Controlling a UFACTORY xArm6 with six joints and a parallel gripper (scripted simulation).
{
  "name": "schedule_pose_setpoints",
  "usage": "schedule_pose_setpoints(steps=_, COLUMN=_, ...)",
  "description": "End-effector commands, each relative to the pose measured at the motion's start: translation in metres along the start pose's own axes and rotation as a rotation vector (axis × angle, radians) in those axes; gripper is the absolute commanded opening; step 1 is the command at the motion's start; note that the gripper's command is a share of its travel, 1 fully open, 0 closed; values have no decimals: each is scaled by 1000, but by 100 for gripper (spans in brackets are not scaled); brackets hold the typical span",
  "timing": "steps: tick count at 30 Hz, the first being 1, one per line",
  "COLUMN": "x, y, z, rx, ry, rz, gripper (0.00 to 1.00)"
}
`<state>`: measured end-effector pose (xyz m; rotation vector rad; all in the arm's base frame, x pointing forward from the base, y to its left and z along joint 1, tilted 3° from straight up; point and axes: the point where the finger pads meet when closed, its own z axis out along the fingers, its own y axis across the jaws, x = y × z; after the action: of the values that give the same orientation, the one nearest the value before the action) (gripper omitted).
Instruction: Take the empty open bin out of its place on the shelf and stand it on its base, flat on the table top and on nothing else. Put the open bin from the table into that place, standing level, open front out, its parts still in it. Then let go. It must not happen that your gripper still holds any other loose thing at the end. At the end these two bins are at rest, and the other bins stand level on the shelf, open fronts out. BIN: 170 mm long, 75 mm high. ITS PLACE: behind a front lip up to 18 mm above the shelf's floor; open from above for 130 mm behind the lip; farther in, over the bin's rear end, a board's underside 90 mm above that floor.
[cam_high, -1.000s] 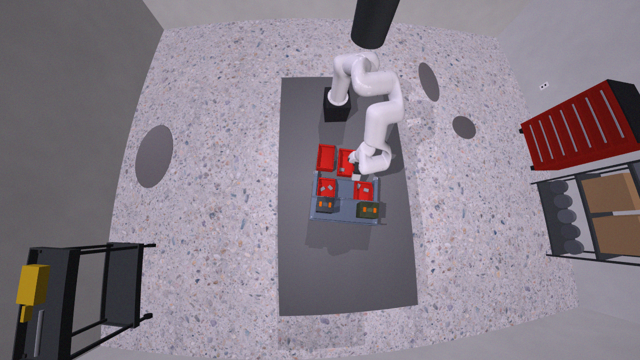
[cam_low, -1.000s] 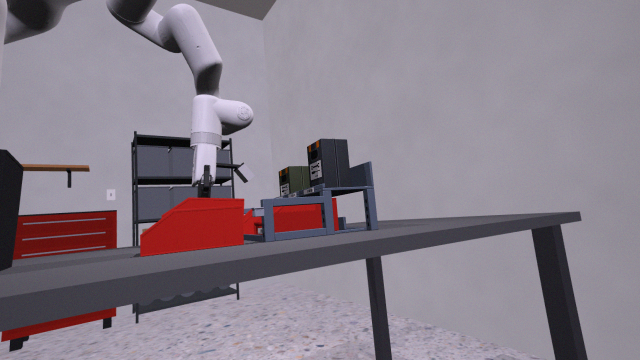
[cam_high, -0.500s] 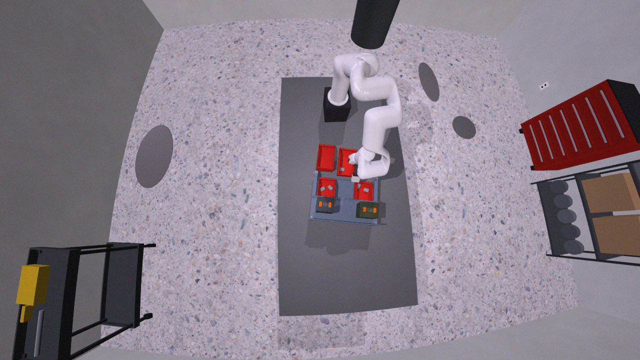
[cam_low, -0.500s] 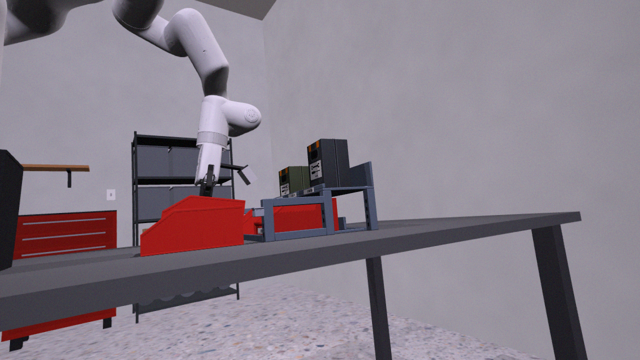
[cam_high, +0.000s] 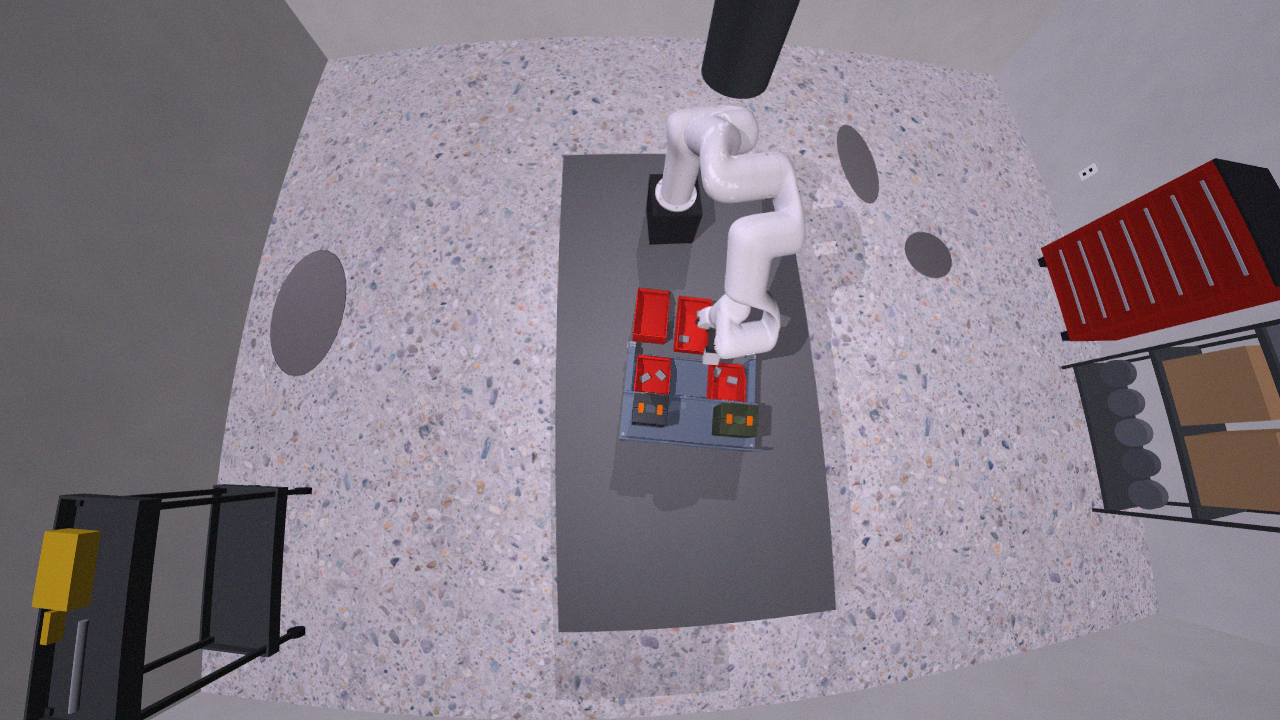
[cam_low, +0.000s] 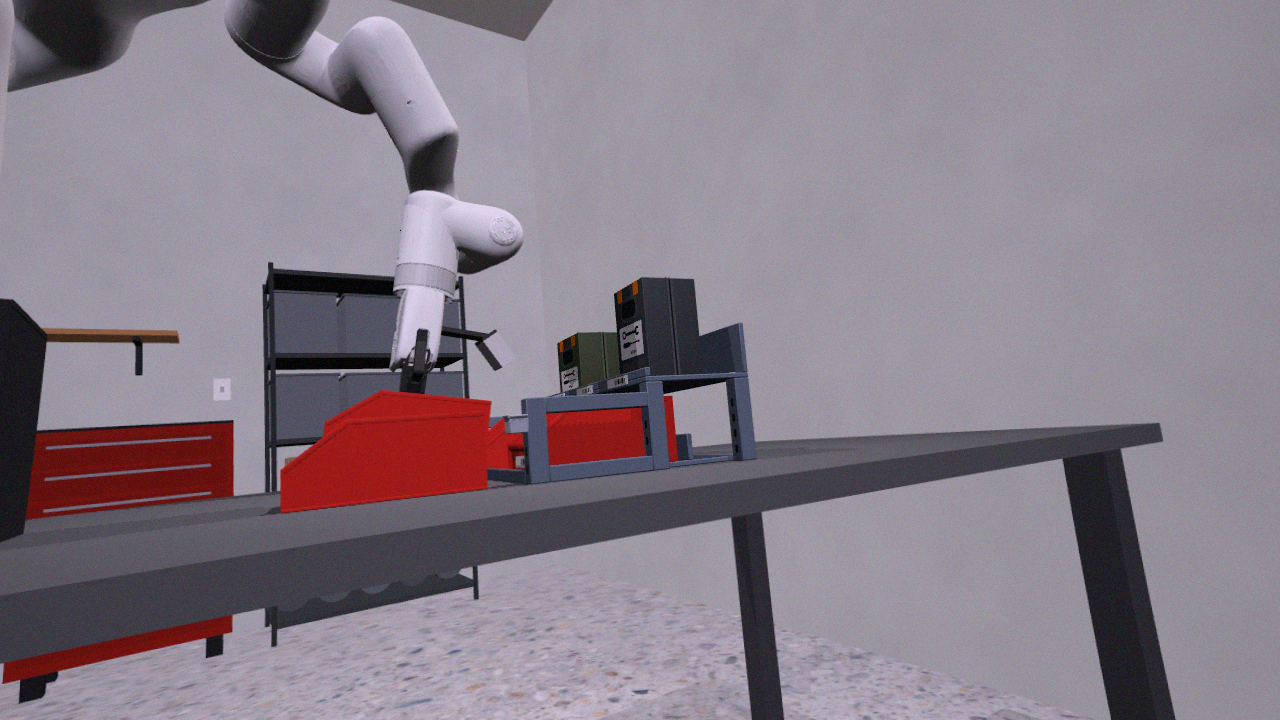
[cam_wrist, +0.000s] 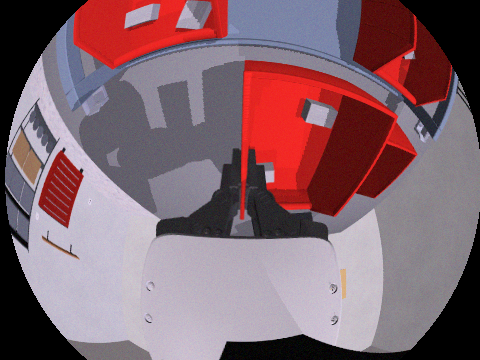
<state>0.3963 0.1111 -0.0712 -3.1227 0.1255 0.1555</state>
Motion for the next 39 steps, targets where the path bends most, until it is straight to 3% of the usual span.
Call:
schedule_pose_setpoints(steps=1, x=2, y=0, z=-1, rx=1, ry=3, rz=0, gripper=0)
schedule_pose_setpoints(steps=39, x=25, y=0, z=-5, rx=1, ry=3, rz=0, gripper=0)
